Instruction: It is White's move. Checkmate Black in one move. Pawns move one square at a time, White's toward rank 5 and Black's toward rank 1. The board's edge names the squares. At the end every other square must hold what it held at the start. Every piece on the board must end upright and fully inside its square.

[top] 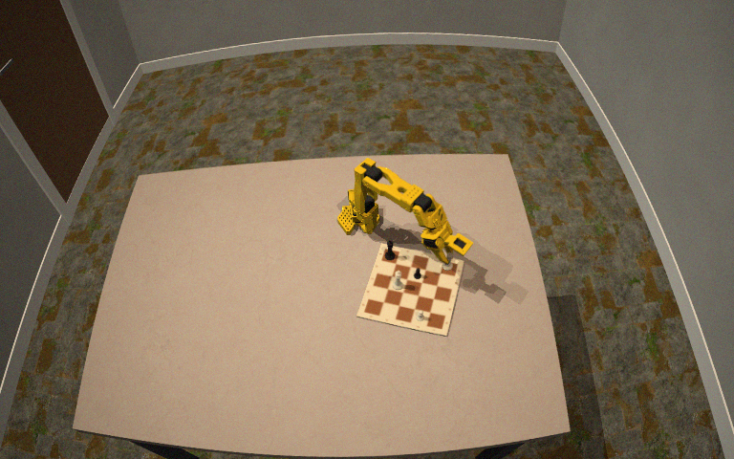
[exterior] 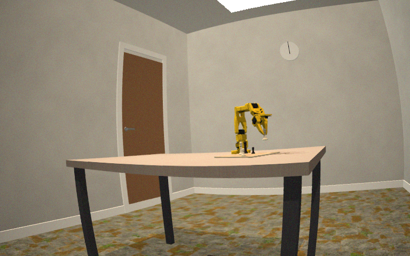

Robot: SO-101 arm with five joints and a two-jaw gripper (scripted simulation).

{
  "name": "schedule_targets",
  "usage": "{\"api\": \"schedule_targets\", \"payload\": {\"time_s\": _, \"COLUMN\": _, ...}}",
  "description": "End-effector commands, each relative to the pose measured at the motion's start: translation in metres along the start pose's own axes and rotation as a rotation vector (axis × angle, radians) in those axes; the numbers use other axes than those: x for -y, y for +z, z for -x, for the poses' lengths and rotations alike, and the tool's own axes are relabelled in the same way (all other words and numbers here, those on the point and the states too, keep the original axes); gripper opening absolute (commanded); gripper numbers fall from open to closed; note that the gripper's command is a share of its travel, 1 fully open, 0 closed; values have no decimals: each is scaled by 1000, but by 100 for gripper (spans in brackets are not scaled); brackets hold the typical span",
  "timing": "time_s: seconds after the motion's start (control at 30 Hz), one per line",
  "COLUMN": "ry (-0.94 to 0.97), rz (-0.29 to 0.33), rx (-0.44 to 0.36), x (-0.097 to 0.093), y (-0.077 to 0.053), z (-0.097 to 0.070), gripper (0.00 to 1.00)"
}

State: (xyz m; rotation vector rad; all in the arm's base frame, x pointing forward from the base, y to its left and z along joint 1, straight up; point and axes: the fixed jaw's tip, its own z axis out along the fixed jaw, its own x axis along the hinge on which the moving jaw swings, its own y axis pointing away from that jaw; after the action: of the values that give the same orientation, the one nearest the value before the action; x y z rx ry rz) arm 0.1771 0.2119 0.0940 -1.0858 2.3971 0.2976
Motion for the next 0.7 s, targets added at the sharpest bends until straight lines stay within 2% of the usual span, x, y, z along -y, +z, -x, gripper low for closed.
{"api": "schedule_targets", "payload": {"time_s": 0.0, "ry": -13, "rz": 5, "rx": 12, "x": -2, "y": -5, "z": 0, "gripper": 0}}
{"api": "schedule_targets", "payload": {"time_s": 0.3, "ry": -99, "rz": 57, "rx": 11, "x": -28, "y": -12, "z": -11, "gripper": 0}}
{"api": "schedule_targets", "payload": {"time_s": 0.67, "ry": -112, "rz": 65, "rx": 11, "x": -32, "y": -14, "z": -10, "gripper": 0}}
